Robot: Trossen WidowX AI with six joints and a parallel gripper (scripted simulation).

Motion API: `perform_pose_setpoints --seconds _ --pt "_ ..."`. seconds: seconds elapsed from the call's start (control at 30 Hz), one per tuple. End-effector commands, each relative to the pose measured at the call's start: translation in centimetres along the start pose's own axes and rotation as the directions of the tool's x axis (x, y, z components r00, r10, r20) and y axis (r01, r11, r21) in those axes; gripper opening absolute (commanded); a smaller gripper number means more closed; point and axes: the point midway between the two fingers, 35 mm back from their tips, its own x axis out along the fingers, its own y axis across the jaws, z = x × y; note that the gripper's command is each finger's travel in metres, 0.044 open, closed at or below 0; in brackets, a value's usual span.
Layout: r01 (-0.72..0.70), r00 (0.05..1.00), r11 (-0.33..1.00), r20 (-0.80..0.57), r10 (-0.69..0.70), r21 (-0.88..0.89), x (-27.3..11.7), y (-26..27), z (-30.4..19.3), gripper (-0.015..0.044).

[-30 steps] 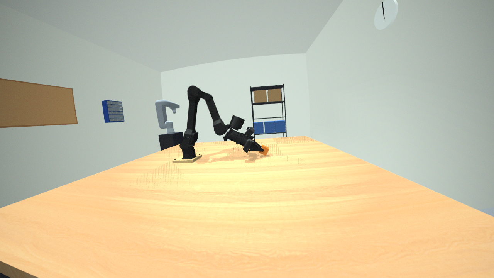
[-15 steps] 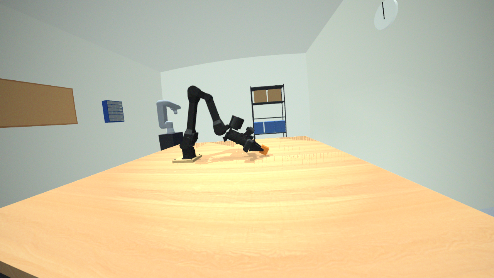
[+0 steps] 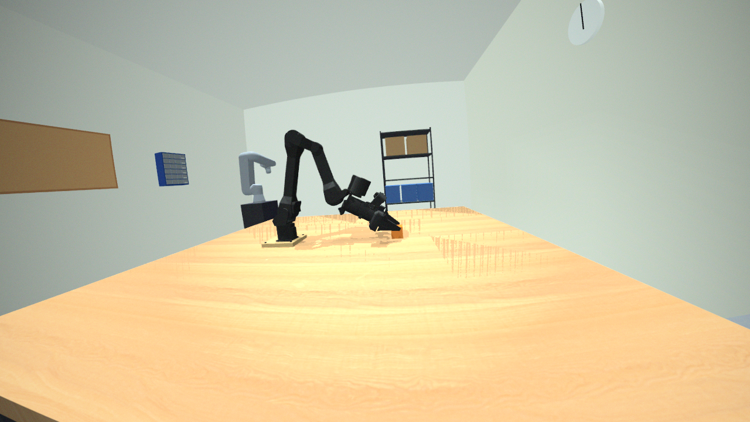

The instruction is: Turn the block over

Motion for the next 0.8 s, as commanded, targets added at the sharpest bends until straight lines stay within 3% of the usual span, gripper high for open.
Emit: perform_pose_setpoints --seconds 0.0,0.77 --pt "0.005 1.0 1.0 0.001 -0.005 0.006 0.0 -0.07 0.02 0.044" --pt "0.005 1.0 1.0 0.001 -0.005 0.006 0.0 -0.07 0.02 0.044"
